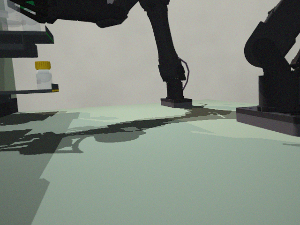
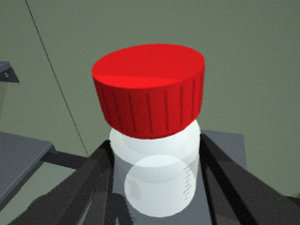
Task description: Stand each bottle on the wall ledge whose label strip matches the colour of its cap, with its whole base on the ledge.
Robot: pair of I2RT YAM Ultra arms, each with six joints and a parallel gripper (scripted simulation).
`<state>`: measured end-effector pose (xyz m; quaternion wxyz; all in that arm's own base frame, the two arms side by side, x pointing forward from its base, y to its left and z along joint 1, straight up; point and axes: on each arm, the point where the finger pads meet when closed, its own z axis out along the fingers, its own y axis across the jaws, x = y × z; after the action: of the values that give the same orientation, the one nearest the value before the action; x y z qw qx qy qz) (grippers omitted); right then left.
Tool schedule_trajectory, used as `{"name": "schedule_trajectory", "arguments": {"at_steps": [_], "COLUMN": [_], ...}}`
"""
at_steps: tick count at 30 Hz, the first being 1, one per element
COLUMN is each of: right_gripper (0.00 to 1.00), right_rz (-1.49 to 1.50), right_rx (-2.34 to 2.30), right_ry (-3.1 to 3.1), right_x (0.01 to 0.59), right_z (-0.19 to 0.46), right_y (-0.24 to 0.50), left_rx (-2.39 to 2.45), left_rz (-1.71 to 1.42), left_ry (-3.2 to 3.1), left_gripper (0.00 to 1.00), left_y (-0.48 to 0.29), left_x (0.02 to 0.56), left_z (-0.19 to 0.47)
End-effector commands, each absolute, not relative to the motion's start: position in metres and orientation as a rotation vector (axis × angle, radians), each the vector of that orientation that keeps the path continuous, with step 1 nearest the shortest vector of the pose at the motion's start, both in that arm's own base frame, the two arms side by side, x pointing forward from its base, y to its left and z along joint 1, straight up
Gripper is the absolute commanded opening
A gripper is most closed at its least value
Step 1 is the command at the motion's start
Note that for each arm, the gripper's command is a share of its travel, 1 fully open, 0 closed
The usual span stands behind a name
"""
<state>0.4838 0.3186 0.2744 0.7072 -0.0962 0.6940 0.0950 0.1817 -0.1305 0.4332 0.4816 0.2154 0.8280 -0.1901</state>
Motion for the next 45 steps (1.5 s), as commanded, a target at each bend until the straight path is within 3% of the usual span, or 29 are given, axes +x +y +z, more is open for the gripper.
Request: {"name": "schedule_trajectory", "arguments": {"at_steps": [1,22,45], "right_gripper": [0.49,0.49,0.49], "right_rz": [0.259,0.240,0.249], "right_rx": [-0.156,-0.165,-0.170], "right_ry": [1.448,1.466,1.459], "right_x": [0.489,0.490,0.489], "right_z": [0.318,0.282,0.283], "right_y": [0.316,0.314,0.315], "left_rx": [0.526,0.526,0.526], "left_rz": [-0.462,-0.462,-0.462], "left_ry": [2.014,2.014,2.014], "left_gripper": [1.00,1.00,1.00], "left_y": [-0.131,-0.131,-0.131], "left_x": [0.184,0.184,0.184], "left_z": [0.437,0.437,0.437]}}
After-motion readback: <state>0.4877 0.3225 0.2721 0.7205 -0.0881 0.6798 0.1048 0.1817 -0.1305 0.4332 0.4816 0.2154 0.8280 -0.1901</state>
